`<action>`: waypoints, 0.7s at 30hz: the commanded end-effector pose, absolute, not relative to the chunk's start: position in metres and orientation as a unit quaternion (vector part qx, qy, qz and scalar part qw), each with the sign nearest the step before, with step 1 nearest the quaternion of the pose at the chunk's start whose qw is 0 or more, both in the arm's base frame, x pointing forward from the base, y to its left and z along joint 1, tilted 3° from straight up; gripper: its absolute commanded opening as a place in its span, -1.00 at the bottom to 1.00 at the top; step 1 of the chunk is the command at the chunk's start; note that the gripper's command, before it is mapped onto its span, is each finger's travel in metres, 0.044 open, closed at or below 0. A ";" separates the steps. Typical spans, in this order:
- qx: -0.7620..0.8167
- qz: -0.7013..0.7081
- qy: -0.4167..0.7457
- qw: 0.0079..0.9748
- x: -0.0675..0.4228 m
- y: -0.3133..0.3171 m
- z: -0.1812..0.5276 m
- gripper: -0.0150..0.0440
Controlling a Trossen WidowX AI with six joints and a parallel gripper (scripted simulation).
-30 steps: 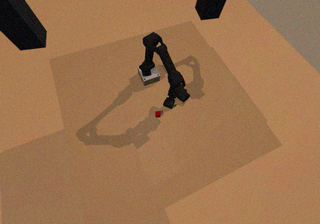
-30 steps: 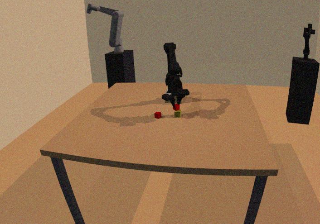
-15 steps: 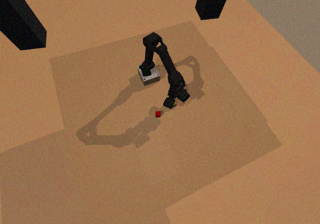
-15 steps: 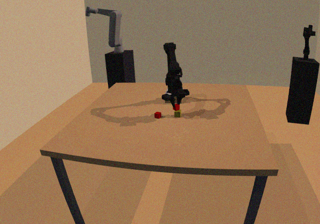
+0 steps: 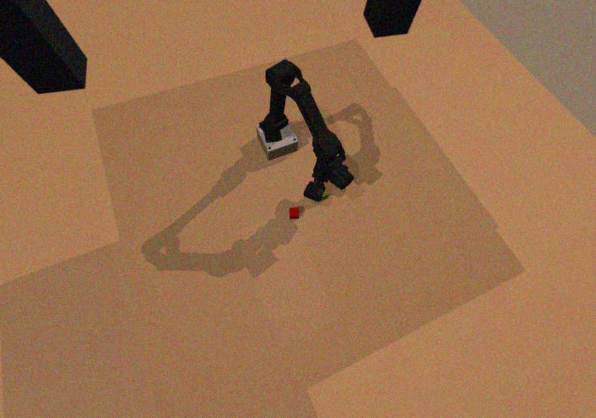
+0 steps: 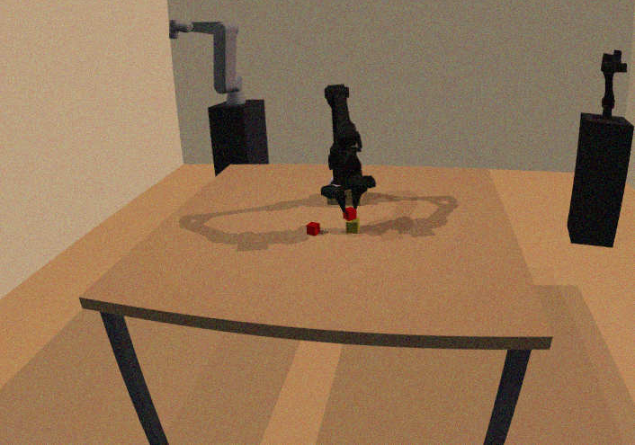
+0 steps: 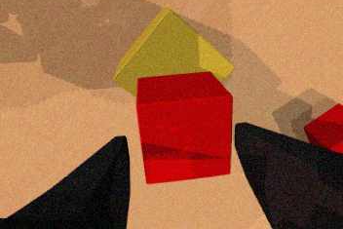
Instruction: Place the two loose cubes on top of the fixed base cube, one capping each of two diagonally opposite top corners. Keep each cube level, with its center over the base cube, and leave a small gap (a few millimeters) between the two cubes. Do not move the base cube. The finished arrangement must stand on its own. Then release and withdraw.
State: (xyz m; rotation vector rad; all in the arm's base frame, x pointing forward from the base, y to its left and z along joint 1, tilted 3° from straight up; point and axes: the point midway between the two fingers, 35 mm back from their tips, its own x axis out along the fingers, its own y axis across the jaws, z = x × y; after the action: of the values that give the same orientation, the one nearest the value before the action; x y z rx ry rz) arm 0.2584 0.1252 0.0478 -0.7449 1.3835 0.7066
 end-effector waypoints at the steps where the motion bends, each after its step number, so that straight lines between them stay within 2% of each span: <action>1: -0.328 0.311 0.606 0.655 0.260 0.126 0.056 0.20; 14: -0.328 0.311 0.606 0.655 0.259 0.126 0.073 0.20; 16: -0.335 0.317 0.604 0.650 0.261 0.123 0.072 0.38; 21: -0.381 0.357 0.580 0.626 0.284 0.096 0.084 0.41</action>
State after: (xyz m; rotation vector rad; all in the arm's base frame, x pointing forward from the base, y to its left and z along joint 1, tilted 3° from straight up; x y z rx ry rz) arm 0.2721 0.1082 0.0776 -0.8297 1.3500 0.7766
